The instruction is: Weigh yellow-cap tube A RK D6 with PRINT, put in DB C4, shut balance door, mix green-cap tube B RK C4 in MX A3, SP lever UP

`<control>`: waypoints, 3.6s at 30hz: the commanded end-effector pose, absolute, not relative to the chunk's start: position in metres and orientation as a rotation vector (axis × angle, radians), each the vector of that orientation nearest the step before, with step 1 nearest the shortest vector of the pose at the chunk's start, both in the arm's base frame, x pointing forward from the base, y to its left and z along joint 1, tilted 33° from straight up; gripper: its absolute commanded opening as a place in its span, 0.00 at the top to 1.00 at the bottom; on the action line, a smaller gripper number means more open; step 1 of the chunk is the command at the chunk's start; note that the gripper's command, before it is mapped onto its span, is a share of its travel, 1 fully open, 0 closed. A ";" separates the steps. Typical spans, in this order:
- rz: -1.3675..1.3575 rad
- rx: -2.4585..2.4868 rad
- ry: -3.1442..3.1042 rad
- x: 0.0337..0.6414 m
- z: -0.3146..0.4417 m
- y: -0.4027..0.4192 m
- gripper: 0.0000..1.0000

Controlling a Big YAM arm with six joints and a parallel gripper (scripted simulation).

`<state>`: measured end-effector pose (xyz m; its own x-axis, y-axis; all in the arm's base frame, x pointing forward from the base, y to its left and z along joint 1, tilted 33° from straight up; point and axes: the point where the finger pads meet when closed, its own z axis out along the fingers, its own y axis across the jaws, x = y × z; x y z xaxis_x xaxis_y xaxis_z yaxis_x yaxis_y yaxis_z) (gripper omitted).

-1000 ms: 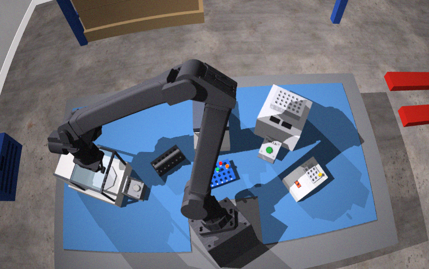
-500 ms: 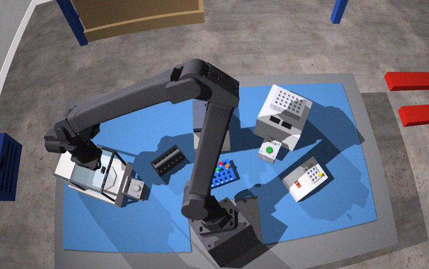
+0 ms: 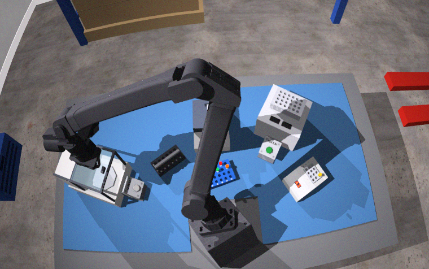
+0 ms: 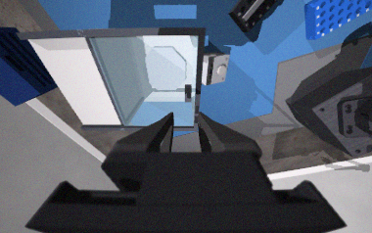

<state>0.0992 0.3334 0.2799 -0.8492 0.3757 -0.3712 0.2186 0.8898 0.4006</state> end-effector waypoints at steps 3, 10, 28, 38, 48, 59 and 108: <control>0.515 0.450 2.603 0.099 0.292 0.337 0.70; 0.515 0.450 2.603 0.099 0.292 0.337 0.70; 0.515 0.450 2.603 0.099 0.292 0.337 0.70; 0.503 0.400 2.604 0.109 0.272 0.313 0.64; 0.466 0.270 2.606 0.133 0.230 0.254 0.64; 0.414 0.096 2.599 0.158 0.185 0.188 0.64; 0.261 -0.361 2.551 0.247 0.042 -0.022 0.64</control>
